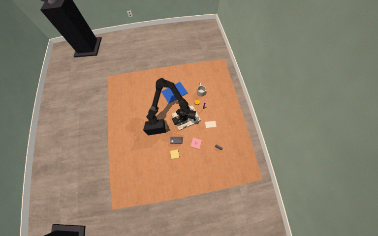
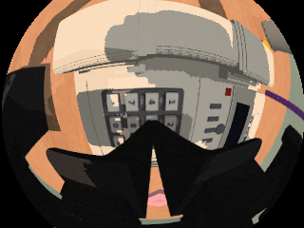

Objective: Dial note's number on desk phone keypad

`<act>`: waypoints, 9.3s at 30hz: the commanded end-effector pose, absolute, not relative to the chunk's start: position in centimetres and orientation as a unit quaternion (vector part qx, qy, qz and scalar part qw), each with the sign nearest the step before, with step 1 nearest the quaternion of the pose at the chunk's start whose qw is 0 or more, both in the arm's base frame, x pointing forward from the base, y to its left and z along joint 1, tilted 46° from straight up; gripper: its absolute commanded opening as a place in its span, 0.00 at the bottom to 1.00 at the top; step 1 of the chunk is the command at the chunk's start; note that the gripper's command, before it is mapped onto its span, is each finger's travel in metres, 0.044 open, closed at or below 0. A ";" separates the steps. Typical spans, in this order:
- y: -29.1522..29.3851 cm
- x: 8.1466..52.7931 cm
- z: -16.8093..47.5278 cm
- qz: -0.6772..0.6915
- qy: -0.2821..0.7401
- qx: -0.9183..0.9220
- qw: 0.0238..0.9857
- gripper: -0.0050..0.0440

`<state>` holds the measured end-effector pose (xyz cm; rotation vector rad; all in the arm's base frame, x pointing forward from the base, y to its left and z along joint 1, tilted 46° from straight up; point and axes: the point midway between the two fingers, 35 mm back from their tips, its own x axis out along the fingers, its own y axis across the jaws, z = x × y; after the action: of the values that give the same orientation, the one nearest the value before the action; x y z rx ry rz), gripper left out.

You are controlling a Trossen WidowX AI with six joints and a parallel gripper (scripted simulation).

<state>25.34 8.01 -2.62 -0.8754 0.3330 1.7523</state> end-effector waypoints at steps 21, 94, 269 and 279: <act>8.2 25.3 -2.7 0.739 0.141 -0.365 0.548 0.00; 7.0 22.4 -3.2 0.739 0.141 -0.365 0.548 0.00; 8.1 25.3 -2.6 0.739 0.141 -0.365 0.548 0.00; 8.1 25.3 -2.6 0.739 0.141 -0.365 0.548 0.00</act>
<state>25.34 8.01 -2.62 -0.8753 0.3330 1.7523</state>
